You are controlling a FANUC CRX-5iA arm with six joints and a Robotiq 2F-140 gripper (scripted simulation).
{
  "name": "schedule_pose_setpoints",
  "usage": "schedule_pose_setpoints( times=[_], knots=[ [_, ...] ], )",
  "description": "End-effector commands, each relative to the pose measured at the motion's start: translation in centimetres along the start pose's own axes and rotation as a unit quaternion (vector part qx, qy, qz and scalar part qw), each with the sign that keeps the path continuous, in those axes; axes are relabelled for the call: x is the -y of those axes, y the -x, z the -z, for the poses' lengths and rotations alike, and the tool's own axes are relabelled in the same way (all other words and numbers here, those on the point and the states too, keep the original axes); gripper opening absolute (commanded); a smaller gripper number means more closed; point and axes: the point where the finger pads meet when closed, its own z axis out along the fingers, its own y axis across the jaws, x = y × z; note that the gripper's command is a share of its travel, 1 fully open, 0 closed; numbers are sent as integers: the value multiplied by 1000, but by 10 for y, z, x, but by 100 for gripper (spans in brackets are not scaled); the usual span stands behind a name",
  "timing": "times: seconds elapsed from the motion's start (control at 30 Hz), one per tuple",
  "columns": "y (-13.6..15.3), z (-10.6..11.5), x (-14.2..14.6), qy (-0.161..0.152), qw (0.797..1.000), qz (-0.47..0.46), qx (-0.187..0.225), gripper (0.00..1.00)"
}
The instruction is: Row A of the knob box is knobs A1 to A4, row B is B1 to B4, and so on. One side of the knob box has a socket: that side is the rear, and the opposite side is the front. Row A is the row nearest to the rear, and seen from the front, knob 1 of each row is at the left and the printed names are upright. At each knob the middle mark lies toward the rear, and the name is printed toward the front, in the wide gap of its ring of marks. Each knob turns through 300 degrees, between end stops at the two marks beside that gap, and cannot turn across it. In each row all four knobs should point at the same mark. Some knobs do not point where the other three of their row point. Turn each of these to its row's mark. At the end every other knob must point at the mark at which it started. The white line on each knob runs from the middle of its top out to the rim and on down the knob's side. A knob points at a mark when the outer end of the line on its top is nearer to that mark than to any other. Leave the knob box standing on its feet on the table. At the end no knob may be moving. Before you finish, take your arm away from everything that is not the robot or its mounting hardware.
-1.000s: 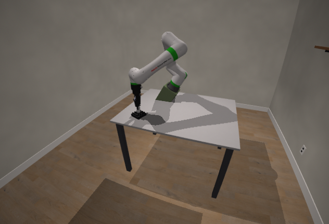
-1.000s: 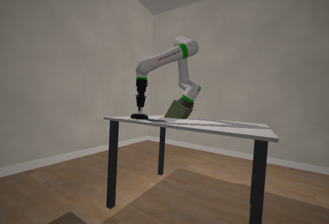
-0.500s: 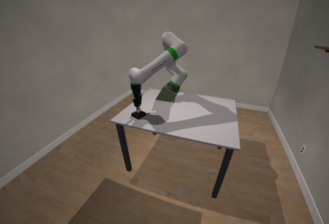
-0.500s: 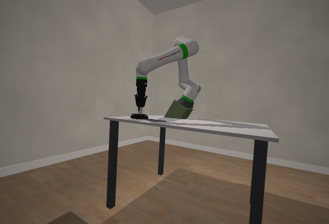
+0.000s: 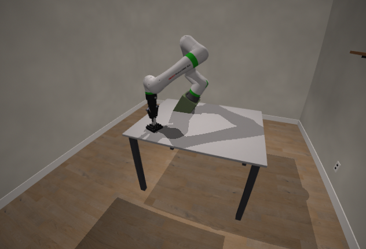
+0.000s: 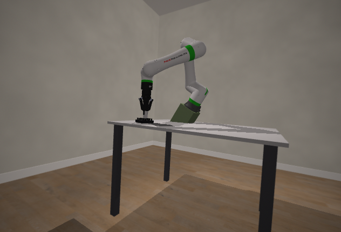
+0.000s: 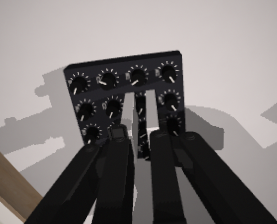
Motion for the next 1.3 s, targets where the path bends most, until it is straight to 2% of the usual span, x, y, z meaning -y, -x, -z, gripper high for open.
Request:
schedule_pose_setpoints(
  times=[0.0,0.9,0.93,1.27],
  knots=[
    [0,0,0,0,1000,-15,0,5],
    [0,0,0,0,1000,-28,0,5],
    [0,0,0,0,1000,-28,0,12],
    [0,0,0,0,1000,-28,0,12]
  ],
)
